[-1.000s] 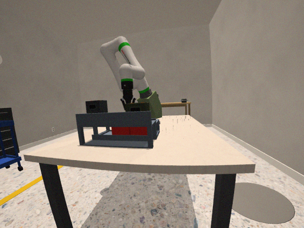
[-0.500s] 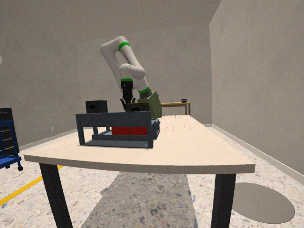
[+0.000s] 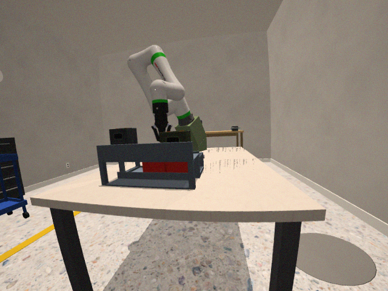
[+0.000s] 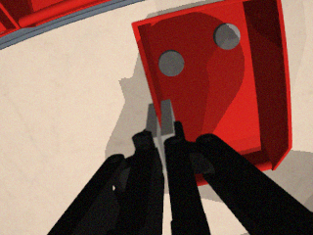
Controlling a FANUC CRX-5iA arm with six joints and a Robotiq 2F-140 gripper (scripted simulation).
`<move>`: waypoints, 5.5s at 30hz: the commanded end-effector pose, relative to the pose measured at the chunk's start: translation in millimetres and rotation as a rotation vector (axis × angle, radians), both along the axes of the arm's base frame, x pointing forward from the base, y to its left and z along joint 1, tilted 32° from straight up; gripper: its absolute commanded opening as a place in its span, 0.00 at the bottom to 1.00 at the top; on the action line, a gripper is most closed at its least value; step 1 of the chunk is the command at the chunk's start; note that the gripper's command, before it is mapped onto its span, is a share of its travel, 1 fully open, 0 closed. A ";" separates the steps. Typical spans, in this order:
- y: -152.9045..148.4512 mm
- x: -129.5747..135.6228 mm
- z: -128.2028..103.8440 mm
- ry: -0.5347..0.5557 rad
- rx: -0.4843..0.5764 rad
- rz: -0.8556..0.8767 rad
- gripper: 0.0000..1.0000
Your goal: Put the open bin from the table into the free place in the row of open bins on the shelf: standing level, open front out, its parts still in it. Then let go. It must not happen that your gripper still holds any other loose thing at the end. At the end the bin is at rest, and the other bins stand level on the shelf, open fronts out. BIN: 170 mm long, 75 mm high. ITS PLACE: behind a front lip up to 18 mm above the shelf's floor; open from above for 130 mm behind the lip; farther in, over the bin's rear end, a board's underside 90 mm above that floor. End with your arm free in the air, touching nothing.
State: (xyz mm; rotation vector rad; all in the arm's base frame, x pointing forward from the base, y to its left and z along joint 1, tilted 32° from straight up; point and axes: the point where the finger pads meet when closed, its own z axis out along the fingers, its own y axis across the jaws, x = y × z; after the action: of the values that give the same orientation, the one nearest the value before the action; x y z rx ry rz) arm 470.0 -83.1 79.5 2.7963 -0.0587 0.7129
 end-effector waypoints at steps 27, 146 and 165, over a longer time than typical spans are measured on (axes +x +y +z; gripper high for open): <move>0.2 8.9 4.8 0.000 0.000 0.000 0.00; 2.3 15.3 15.7 0.171 0.017 -0.042 0.00; 2.5 23.3 19.9 0.171 0.017 -0.042 0.00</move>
State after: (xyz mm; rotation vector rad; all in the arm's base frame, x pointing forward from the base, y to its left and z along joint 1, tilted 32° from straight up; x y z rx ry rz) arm 492.2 -80.7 98.8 2.8511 -0.0915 0.4624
